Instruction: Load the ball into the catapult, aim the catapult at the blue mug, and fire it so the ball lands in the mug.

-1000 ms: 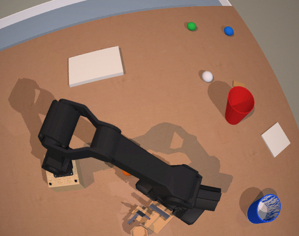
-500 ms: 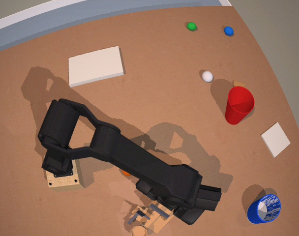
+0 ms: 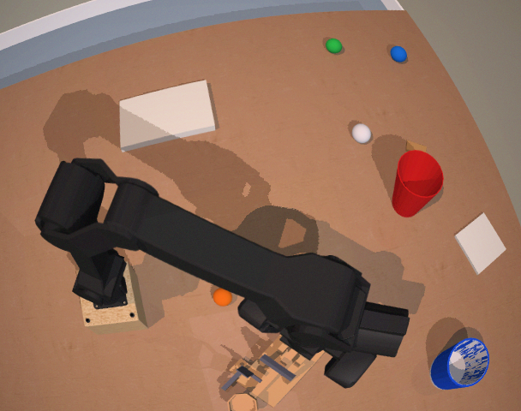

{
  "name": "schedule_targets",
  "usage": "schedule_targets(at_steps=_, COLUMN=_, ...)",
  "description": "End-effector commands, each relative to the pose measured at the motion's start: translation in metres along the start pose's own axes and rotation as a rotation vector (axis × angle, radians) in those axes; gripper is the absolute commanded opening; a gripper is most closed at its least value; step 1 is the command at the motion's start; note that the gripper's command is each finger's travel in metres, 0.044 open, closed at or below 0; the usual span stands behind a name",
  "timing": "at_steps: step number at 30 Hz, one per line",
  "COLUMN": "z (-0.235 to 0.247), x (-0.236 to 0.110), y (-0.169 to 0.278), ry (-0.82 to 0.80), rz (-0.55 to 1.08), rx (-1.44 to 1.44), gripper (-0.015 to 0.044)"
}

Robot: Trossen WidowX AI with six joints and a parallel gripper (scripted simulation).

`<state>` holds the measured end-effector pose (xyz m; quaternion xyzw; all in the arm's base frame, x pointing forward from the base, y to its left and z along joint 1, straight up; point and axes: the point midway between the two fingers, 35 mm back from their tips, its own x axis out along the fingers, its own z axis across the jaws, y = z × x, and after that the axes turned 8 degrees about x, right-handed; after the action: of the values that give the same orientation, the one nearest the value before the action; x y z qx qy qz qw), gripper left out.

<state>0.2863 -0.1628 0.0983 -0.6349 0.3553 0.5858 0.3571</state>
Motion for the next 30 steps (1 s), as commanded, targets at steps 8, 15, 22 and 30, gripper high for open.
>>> schedule_targets(at_steps=8, z=0.008, x=0.02, y=0.003, ry=-0.031, rz=0.017, rx=0.002, gripper=0.044)
schedule_targets(at_steps=15, z=0.009, x=0.043, y=0.004, ry=-0.031, rz=0.017, rx=0.002, gripper=0.044)
schedule_targets(at_steps=22, z=0.009, x=0.052, y=0.004, ry=-0.031, rz=0.017, rx=0.002, gripper=0.044)
schedule_targets(at_steps=30, z=0.009, x=0.065, y=0.004, ry=-0.031, rz=0.017, rx=0.002, gripper=0.044)
